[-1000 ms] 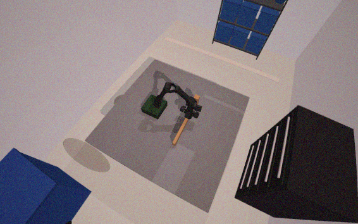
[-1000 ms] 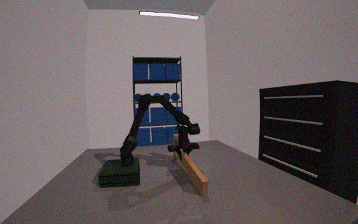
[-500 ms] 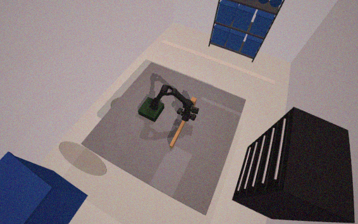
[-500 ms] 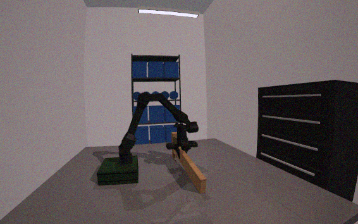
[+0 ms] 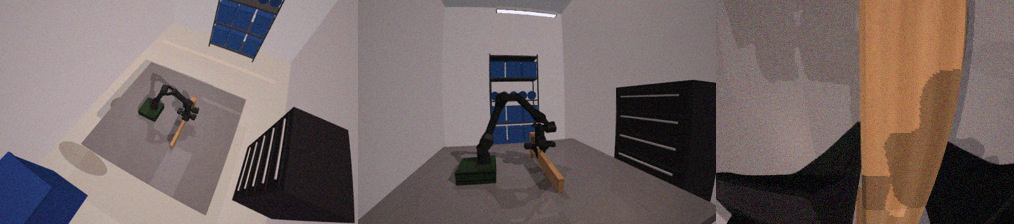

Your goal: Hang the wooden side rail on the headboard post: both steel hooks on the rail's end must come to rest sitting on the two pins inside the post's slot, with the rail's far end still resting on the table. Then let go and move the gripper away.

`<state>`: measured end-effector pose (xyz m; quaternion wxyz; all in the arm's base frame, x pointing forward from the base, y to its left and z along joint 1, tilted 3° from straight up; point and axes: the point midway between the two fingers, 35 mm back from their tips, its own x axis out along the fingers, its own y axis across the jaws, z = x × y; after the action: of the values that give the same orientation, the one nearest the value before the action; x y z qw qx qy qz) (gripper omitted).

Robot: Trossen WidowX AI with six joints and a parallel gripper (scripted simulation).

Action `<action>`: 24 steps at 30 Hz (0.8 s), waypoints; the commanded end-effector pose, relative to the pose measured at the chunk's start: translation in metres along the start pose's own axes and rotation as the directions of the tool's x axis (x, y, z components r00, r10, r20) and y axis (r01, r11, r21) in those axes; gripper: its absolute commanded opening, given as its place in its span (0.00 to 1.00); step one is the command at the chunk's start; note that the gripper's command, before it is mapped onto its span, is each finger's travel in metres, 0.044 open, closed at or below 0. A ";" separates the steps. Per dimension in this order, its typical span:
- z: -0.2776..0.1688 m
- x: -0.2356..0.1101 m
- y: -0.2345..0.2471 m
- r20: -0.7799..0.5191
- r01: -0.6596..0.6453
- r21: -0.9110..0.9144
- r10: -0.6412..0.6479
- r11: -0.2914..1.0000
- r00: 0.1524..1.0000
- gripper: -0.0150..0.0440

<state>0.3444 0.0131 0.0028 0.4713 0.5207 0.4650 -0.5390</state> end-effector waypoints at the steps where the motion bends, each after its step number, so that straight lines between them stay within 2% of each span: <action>1: -0.001 -0.001 0.001 -0.003 -0.004 0.004 0.004 1.000 1.000 0.25; 24: -0.004 -0.001 0.001 -0.003 -0.004 0.004 0.004 1.000 1.000 0.25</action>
<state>0.3445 0.0156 0.0022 0.4718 0.5209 0.4645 -0.5389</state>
